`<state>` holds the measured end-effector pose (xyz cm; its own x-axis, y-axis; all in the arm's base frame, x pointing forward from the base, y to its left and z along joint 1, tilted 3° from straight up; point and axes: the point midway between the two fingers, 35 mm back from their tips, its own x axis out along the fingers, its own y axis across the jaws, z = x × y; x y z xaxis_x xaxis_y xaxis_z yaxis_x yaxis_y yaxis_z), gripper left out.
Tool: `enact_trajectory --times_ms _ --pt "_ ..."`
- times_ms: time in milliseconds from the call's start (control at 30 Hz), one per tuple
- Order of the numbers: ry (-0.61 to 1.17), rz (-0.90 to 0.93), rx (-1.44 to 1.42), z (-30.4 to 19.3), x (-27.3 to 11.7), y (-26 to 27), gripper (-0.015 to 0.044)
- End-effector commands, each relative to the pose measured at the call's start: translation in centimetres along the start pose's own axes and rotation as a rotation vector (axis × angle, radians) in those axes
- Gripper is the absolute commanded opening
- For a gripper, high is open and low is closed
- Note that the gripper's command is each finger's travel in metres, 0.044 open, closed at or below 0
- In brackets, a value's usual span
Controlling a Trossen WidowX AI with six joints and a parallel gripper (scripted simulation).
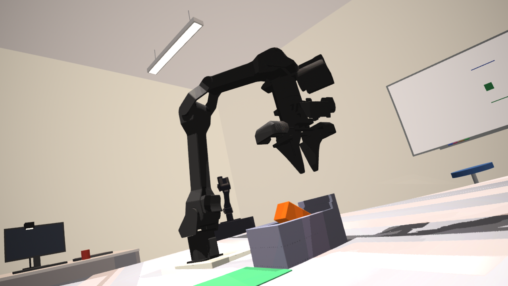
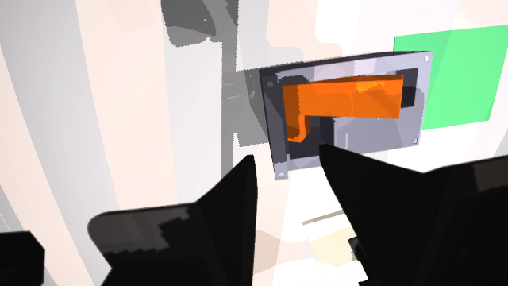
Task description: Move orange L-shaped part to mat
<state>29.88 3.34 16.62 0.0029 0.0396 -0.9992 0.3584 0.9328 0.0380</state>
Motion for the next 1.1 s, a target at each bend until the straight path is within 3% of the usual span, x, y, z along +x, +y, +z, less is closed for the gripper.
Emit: enact_trajectory --times_ms 0,900,1067 --pt "-0.003 0.001 0.0 0.0 0.0 0.0 0.018" --pt "-0.003 0.001 0.0 0.0 0.0 0.0 0.018" --pt "0.003 -0.003 -0.001 0.1 2.6 0.0 0.018"
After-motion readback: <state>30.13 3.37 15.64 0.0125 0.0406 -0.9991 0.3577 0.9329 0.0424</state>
